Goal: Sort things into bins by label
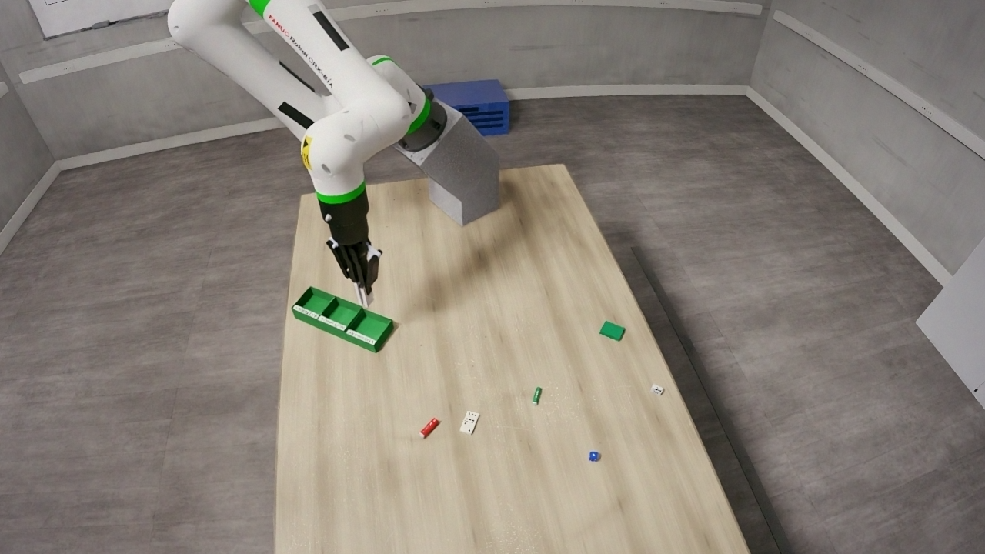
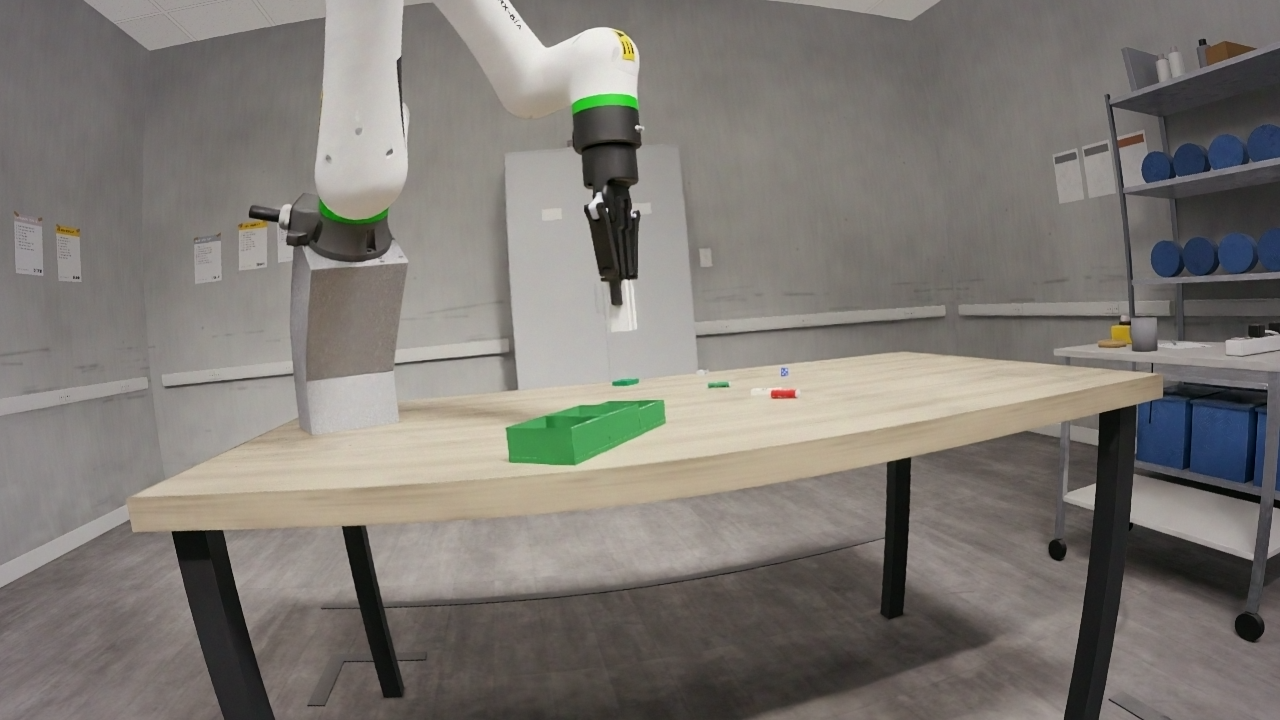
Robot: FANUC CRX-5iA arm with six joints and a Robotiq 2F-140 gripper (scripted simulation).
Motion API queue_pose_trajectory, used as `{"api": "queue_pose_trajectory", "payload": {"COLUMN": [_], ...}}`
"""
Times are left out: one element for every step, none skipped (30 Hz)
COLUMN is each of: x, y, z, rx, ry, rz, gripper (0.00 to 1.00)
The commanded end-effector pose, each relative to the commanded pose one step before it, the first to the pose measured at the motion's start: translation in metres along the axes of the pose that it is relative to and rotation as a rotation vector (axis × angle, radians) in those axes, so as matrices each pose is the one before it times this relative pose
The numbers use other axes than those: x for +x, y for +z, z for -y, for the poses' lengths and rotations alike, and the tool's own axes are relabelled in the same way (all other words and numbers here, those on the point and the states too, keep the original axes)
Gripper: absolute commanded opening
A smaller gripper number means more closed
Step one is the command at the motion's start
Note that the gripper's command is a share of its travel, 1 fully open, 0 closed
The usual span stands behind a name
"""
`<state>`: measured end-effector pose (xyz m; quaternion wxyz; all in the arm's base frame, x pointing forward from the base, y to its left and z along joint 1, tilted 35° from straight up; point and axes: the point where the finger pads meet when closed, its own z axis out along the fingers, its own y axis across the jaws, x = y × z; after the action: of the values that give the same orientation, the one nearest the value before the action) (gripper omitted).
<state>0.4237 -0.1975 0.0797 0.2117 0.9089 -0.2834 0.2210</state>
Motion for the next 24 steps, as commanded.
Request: {"api": "queue_pose_trajectory", "payload": {"x": [-0.00007, 0.00000, 0.00000, 0.00000, 0.00000, 0.00000, 0.00000, 0.00000, 0.00000, 0.00000, 0.00000, 0.00000, 0.00000, 0.00000, -0.00006, 0.00034, 0.00074, 0.00093, 0.00000, 0.00000, 0.00093, 0.00093, 0.00093, 0.00093], "y": [-0.04924, 0.00000, 0.00000, -0.00833, -0.00105, 0.00000, 0.00000, 0.00000, 0.00000, 0.00000, 0.00000, 0.00000, 0.00000, 0.00000, 0.00226, 0.00226, 0.00226, 0.00226, 0.00000, 0.00000, 0.00226, 0.00226, 0.00226, 0.00226], "z": [-0.00134, 0.00000, 0.00000, 0.00000, 0.00000, 0.00000, 0.00000, 0.00000, 0.00000, 0.00000, 0.00000, 0.00000, 0.00000, 0.00000, 0.00802, 0.00801, 0.00799, 0.00797, 0.00000, 0.00000, 0.00797, 0.00797, 0.00797, 0.00797], "rx": [-0.00685, 0.00000, 0.00000, 0.00000, 0.00000, 0.00000, 0.00000, 0.00000, 0.00000, 0.00000, 0.00000, 0.00000, 0.00000, 0.00000, 0.00000, 0.00000, 0.00000, 0.00000, 0.00000, 0.00000, 0.00000, 0.00000, 0.00000, 0.00000], "ry": [0.00034, 0.00000, 0.00000, 0.00000, 0.00000, 0.00000, 0.00000, 0.00000, 0.00000, 0.00000, 0.00000, 0.00000, 0.00000, 0.00000, -0.05000, -0.05000, -0.02390, 0.00000, 0.00000, 0.00000, 0.00000, 0.00000, 0.00000, 0.00000], "rz": [0.00810, 0.00000, 0.00000, 0.00000, 0.00000, 0.00000, 0.00000, 0.00000, 0.00000, 0.00000, 0.00000, 0.00000, 0.00000, 0.00000, 0.00000, 0.00000, 0.00000, 0.00000, 0.00000, 0.00000, 0.00000, 0.00000, 0.00000, 0.00000], "gripper": [0.15, 0.15, 0.15, 0.15, 0.15, 0.15, 0.15, 0.15, 0.15, 0.15, 0.15, 0.15, 0.15, 0.15, 0.23, 0.23, 0.23, 0.23, 0.23, 0.23, 0.23, 0.23, 0.23, 0.23]}}
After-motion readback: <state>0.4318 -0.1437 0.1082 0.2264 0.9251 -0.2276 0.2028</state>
